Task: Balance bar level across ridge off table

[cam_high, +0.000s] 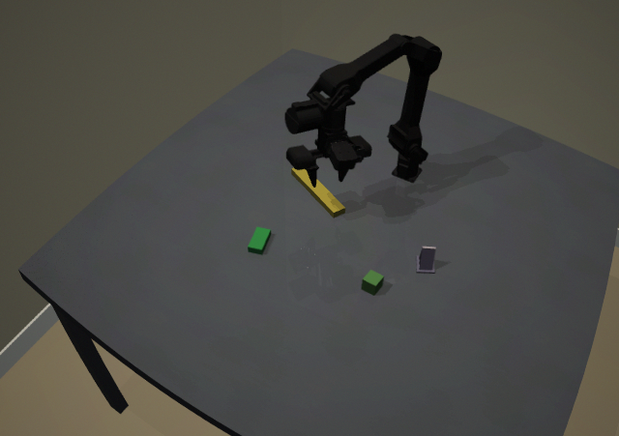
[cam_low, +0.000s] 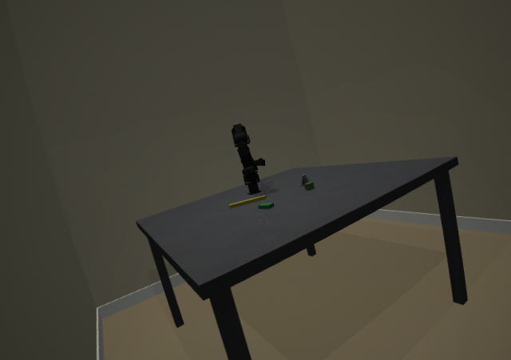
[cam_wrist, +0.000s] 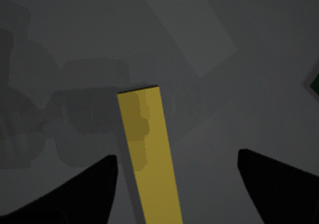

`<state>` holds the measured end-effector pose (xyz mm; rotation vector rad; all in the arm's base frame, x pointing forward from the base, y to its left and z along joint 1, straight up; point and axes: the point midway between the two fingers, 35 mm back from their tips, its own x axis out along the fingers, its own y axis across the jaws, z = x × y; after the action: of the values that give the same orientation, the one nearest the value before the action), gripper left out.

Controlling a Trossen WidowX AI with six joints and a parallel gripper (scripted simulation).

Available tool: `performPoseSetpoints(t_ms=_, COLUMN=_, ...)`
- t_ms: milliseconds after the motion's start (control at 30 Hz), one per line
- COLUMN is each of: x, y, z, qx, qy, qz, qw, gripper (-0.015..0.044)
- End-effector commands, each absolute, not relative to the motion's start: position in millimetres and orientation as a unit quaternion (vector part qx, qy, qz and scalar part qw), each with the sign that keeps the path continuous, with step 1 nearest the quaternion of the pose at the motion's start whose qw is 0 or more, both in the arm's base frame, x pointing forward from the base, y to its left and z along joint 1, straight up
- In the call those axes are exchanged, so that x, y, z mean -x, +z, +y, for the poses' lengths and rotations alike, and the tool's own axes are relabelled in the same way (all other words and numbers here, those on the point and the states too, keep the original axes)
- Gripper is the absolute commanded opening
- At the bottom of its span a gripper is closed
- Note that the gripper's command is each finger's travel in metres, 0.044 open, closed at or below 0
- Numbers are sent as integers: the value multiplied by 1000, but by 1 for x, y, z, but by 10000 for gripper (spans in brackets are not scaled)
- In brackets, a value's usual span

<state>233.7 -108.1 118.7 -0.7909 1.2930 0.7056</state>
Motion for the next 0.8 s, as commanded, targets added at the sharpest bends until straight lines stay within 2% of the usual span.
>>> performPoseSetpoints(t_ms=0, x=-222, y=117, z=-121, qx=368, qy=338, qz=587, qw=637, gripper=315)
performPoseSetpoints(t_ms=167, x=-210, y=117, z=-131, qx=381, qy=366, qz=597, qw=604, gripper=315)
performPoseSetpoints(t_ms=767, x=-211, y=70, z=-132, qx=381, qy=366, qz=597, qw=604, gripper=315)
